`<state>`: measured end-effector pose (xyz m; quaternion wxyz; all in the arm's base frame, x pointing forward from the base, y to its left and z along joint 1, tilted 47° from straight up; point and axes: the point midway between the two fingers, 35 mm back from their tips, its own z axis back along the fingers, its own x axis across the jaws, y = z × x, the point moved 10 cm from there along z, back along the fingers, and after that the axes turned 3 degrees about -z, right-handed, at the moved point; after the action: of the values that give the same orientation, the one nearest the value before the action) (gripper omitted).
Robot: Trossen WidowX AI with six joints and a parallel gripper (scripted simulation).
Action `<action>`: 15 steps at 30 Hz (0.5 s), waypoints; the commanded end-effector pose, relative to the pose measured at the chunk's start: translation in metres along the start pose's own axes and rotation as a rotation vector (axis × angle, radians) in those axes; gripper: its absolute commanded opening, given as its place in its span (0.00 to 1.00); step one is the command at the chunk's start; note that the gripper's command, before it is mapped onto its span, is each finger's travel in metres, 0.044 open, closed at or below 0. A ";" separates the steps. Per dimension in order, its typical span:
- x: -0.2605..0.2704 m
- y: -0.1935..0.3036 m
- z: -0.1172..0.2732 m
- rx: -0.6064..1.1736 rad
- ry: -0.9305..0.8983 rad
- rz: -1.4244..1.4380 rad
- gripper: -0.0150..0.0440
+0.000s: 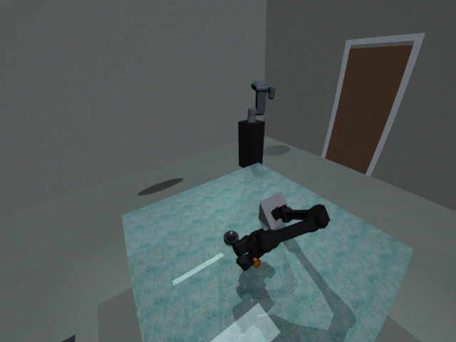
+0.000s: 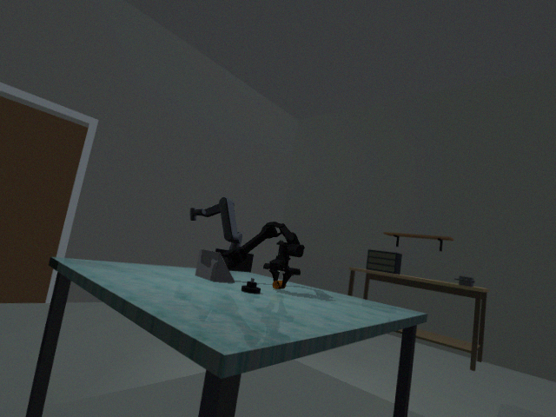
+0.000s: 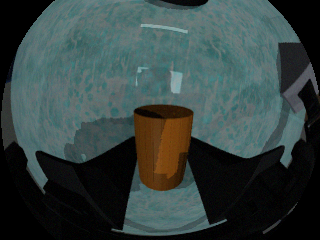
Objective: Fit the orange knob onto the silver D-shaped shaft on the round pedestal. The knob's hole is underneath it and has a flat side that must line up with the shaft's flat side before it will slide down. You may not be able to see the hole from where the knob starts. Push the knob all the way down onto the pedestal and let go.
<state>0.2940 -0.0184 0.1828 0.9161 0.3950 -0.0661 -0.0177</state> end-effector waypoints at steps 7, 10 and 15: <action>0.000 0.000 0.001 0.002 -0.002 0.246 0.56; 0.000 0.000 0.001 0.002 -0.002 0.350 0.56; 0.000 0.000 0.001 0.002 -0.002 0.519 0.56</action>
<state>0.2941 -0.0184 0.1828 0.8996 0.3724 -0.1475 0.1739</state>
